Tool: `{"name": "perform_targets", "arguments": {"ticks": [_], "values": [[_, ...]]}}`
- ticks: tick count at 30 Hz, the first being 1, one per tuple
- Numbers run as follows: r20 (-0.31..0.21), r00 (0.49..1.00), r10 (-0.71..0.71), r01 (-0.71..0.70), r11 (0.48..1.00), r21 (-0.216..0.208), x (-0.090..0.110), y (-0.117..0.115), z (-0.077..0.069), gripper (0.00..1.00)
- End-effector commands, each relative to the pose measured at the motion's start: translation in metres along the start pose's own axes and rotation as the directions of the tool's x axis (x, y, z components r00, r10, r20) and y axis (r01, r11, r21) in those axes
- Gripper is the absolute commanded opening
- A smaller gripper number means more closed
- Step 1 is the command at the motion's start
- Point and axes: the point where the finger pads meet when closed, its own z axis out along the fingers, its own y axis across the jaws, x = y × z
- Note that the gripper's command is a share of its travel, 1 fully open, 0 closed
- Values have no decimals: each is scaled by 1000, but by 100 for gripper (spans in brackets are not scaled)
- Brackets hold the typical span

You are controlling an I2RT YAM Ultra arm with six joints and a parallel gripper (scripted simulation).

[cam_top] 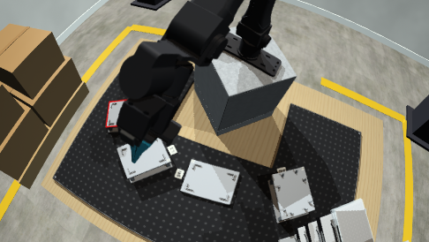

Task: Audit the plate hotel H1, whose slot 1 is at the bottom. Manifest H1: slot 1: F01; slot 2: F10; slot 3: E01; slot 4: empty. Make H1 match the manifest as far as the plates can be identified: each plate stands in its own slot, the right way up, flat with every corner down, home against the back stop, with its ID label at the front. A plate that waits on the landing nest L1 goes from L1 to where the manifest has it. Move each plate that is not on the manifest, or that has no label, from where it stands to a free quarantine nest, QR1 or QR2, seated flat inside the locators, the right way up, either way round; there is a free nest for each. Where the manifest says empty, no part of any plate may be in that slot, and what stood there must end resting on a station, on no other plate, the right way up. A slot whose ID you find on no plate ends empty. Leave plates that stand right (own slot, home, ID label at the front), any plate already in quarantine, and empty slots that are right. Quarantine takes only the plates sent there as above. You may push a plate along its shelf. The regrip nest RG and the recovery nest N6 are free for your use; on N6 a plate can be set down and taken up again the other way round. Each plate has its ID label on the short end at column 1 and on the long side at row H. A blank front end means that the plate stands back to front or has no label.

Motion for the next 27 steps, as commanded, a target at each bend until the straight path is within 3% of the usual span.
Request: {"name": "perform_targets", "arguments": {"ticks": [1,3,9,17,18,20,25,27], "values": [[32,999,8,-8,1000,12,-5,1,0,0],[32,999,8,-8,1000,12,-5,1,0,0],[-102,995,17,-23,998,-57,11,12,6,0],[-102,995,17,-23,998,-58,31,27,13,0],[-126,992,17,-26,997,-68,34,29,14,0],[-126,992,17,-26,997,-68,34,29,14,0],[-237,971,16,-45,992,-116,48,38,17,0],[-237,971,16,-45,992,-116,53,42,18,0]]}}
